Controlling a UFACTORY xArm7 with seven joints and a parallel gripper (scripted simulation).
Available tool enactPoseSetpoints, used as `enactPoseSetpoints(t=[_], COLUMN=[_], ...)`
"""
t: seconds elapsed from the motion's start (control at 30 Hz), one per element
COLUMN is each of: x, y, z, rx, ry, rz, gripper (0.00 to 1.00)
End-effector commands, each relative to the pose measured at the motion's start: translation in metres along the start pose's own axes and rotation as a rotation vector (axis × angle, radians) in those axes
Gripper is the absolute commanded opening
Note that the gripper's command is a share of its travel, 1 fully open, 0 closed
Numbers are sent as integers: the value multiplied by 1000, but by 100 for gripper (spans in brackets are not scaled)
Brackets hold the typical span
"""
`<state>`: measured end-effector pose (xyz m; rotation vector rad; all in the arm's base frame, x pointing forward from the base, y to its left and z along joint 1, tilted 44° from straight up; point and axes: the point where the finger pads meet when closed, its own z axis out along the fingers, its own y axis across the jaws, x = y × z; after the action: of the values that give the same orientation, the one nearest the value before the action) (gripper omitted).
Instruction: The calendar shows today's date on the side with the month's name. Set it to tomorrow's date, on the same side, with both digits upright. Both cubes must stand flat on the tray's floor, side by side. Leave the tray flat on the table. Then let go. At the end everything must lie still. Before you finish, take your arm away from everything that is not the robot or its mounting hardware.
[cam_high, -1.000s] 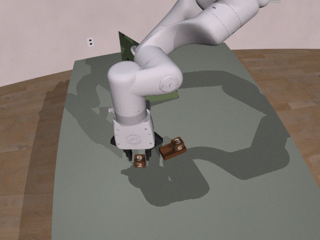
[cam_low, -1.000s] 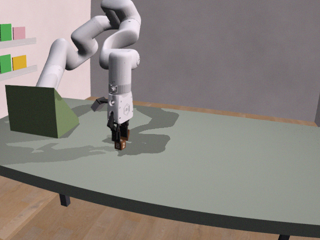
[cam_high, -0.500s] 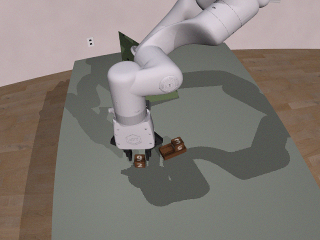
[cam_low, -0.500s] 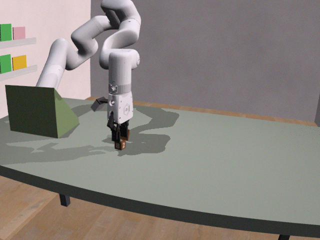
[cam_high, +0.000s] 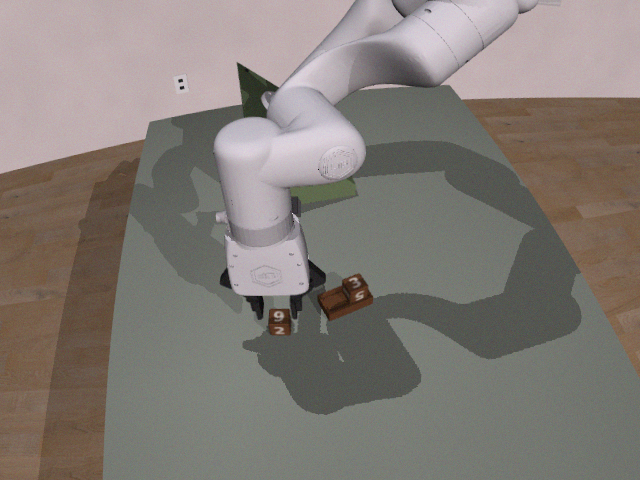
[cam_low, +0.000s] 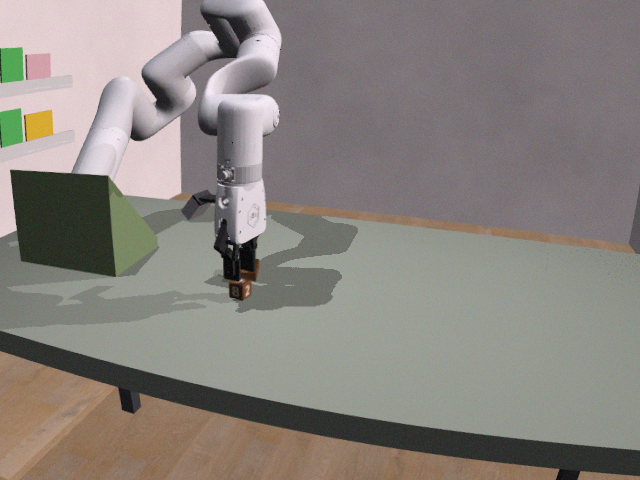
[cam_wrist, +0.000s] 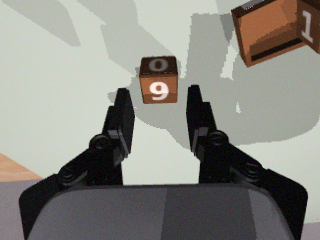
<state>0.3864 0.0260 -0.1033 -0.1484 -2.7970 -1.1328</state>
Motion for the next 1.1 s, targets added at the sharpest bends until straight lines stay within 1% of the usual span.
enactPoseSetpoints(t=[0.0, 0.2, 0.33, 0.6, 0.67, 0.77, 0.87, 0.97, 1.03, 1.07], x=[-1, -1, -1, -1, -2, -3, -4, -1, 1, 1], y=[-1, -1, -1, -1, 0, 2, 3, 1, 0, 0], z=[-9, -32, -43, -46, -46, -44, -44, -45, -45, -45], rx=[2, 2, 2, 2, -1, -11, -17, -9, -1, -1], ry=[-5, -5, -5, -5, -17, -76, -170, -258, -296, -296], rz=[0, 0, 0, 0, -1, -7, -10, -6, -2, -2], gripper=[47, 47, 47, 47, 47, 47, 47, 47, 47, 47])
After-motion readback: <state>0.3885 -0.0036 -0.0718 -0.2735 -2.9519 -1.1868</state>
